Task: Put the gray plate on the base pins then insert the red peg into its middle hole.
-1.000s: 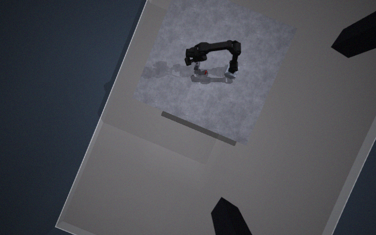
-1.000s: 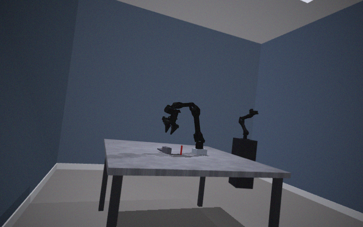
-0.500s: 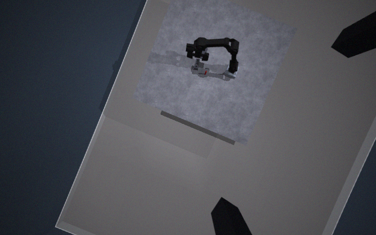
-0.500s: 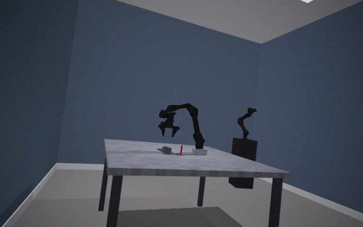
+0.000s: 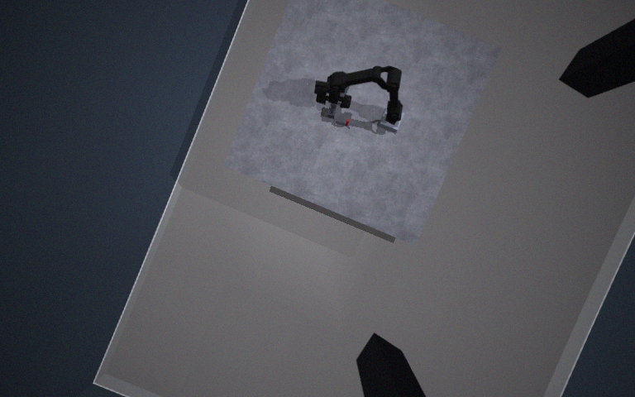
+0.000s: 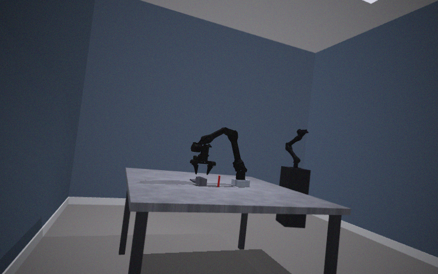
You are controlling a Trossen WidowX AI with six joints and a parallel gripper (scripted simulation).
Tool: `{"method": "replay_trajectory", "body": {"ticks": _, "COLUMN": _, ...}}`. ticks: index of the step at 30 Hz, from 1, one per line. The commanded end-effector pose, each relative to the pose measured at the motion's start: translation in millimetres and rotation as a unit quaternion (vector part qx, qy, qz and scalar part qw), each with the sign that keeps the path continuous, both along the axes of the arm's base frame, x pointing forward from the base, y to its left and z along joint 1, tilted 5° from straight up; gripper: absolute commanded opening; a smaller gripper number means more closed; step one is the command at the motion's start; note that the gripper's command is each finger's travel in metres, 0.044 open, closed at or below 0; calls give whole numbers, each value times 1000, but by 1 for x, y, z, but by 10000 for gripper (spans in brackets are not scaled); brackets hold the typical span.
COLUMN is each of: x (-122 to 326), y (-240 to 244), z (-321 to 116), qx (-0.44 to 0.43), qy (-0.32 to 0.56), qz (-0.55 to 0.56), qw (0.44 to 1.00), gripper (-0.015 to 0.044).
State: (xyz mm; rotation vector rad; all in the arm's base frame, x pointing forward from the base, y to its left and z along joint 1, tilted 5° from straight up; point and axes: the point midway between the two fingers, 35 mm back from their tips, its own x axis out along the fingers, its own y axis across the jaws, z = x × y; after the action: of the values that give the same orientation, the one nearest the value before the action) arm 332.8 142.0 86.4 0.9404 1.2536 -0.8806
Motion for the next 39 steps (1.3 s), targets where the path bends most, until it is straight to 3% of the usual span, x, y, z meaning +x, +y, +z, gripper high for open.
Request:
{"method": "replay_trajectory", "body": {"ticks": 1, "x": -1, "y": 0, "z": -8, "qx": -1, "qy": 7, "qz": 1, "qw": 1000, "gripper": 440}}
{"method": "replay_trajectory", "body": {"ticks": 39, "x": 4, "y": -1, "z": -65, "qx": -1, "qy": 7, "qz": 1, "qw": 1000, "gripper": 440}}
